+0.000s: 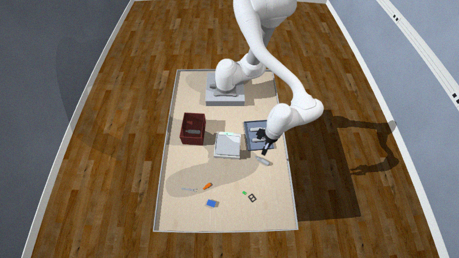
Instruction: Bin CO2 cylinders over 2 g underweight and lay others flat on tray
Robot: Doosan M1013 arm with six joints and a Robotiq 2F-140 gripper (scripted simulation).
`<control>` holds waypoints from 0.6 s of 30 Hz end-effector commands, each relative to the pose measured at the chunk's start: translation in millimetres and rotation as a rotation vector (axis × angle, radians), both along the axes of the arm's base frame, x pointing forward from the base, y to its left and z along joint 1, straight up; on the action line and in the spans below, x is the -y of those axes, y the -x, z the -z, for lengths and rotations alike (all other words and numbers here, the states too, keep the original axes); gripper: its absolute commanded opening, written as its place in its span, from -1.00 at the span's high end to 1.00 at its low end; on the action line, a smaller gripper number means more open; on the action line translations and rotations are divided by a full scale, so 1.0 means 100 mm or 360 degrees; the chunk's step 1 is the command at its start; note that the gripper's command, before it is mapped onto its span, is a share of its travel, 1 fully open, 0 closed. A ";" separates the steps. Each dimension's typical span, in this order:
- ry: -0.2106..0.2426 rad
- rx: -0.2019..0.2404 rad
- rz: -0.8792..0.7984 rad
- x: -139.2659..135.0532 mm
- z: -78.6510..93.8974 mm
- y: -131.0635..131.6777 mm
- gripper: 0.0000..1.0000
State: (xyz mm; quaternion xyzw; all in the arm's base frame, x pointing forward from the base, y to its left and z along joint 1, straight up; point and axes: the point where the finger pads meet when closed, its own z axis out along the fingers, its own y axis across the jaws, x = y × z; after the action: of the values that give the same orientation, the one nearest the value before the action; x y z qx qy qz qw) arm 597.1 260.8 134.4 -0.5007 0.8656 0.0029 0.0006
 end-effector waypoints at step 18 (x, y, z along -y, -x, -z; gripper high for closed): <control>0.0007 -0.0001 0.0004 -0.09 0.88 -0.05 0.22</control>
State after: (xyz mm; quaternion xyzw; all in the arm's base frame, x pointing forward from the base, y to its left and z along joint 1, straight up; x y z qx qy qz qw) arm 601.7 269.2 57.8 -0.4996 0.8663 0.0011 -0.0015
